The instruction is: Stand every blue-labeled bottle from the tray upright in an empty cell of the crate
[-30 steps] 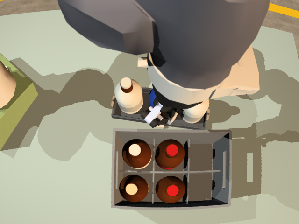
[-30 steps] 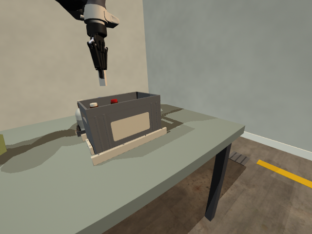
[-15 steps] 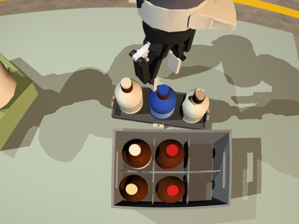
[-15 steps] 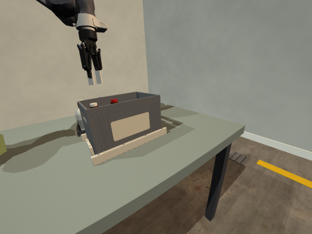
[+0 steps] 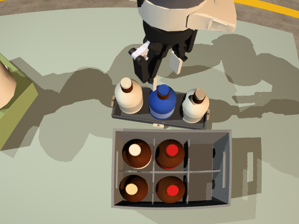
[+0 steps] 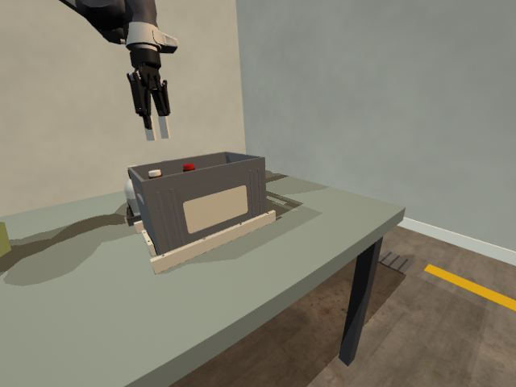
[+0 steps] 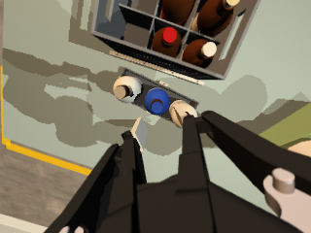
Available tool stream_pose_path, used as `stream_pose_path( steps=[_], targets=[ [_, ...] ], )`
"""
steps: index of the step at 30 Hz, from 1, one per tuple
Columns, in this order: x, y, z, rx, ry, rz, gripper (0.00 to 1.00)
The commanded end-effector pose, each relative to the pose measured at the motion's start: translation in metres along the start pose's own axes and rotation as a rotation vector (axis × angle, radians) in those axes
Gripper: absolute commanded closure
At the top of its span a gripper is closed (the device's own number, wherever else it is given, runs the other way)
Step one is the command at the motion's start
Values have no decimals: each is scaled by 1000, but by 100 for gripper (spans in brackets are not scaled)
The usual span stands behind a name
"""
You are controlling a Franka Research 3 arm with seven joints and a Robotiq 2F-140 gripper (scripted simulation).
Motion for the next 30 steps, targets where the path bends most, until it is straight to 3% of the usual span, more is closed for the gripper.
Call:
stream_pose_path(
  steps=[1,30],
  targets=[
    [0,0,-1,5,1,17,62],
    [0,-1,5,6,0,17,62]
  ],
)
Point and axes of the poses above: the point where the finger pads meet when closed, its own z axis out along the fingers, its own x axis across the jaws, y = z × x, the point moved 2 cm from there along -z, back along the fingers, and after that the axes turned 7 degrees about -z, right-handed, at the moved point
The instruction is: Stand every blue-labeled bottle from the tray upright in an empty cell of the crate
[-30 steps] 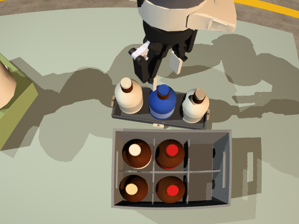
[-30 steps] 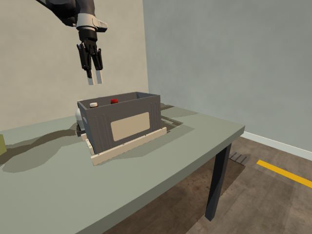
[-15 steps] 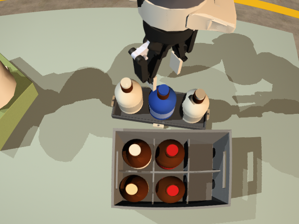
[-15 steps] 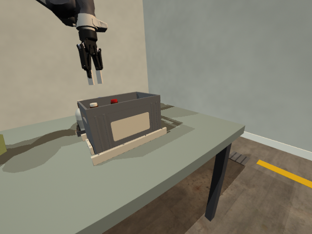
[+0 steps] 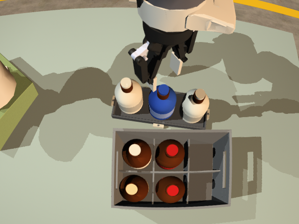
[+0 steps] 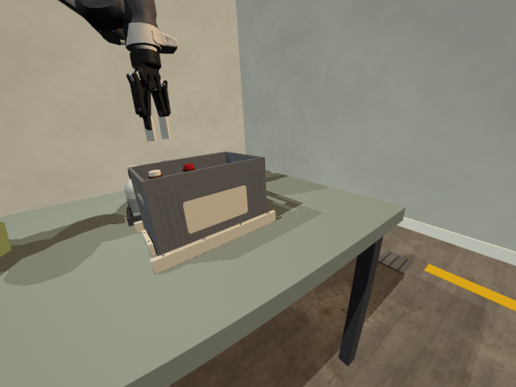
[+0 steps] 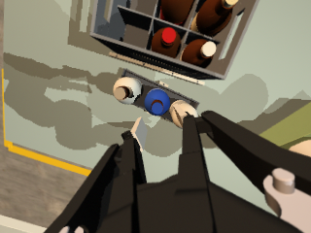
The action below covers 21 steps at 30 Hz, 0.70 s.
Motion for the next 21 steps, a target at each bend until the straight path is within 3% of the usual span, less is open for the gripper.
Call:
stream_pose_path(
  steps=[1,21],
  targets=[
    [-1,0,5,2,1,2,62],
    [-2,-1,27,2,1,2,62]
  ],
)
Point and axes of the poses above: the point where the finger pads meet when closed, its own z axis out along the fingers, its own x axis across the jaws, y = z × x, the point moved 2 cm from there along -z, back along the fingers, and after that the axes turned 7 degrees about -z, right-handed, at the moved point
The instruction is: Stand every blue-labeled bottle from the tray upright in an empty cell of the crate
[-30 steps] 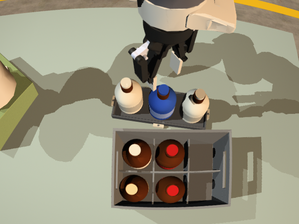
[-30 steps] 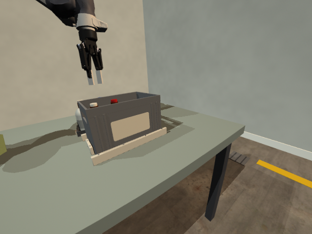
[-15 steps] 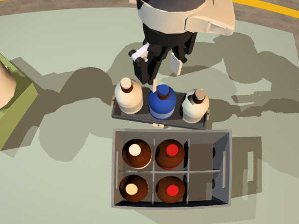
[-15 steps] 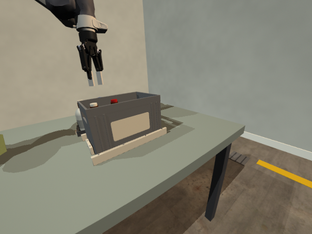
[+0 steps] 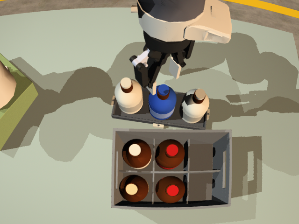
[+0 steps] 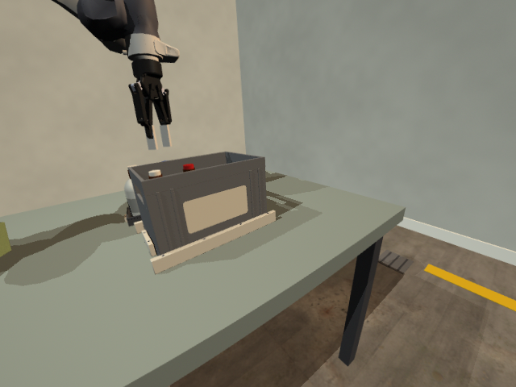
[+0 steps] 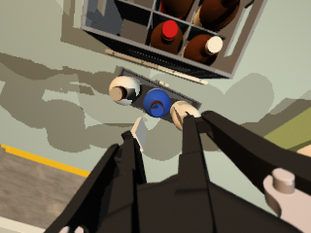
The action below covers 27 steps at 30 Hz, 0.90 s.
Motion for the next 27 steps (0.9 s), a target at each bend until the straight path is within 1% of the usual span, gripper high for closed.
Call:
stream_pose_path(
  steps=[1,14,27],
  targets=[
    [-2,-2,4,8,0,1,62],
    [-2,-2,17,8,0,1,62],
    [-2,-2,21,8,0,1,62]
  ],
)
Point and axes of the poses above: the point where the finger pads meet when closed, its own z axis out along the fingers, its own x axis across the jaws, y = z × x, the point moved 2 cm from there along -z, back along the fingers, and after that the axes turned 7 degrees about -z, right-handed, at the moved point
